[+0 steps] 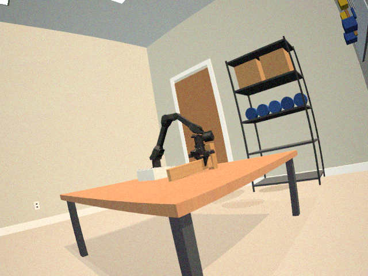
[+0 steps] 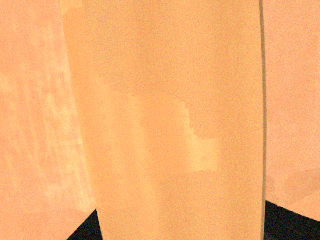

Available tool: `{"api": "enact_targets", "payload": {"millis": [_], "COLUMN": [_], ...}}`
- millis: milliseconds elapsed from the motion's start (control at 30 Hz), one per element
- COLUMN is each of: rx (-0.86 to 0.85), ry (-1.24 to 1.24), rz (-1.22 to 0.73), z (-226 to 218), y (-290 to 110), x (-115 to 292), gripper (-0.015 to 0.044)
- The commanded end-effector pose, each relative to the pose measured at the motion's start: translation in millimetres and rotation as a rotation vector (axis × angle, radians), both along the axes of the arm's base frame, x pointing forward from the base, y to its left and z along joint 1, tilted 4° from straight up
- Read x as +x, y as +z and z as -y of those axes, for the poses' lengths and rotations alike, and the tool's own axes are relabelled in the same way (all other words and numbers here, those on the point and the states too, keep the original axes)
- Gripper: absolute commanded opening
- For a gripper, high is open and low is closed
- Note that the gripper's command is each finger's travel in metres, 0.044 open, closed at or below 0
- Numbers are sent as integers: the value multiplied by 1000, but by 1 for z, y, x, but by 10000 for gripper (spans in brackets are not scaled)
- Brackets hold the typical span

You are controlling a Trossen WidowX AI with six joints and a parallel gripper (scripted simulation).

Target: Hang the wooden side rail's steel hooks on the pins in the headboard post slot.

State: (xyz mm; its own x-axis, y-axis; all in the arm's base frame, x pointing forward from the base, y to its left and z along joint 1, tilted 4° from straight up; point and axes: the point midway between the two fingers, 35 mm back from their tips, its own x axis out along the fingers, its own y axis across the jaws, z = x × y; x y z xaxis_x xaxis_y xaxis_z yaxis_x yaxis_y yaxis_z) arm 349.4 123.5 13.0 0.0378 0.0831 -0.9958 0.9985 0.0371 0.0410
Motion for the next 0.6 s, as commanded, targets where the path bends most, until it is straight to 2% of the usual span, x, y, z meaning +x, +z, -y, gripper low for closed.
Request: {"api": "enact_targets", "payload": {"millis": [0, 333, 467, 500, 567], "rx": [0, 0, 2, 3, 4], "ry": [0, 0, -1, -1, -2], "rz": [0, 0, 3, 4, 5], "z": [0, 0, 2, 2, 3], "y": [0, 0, 20, 30, 40], "x": [0, 0, 0, -1, -2], "gripper": [53, 315, 420, 440, 440]}}
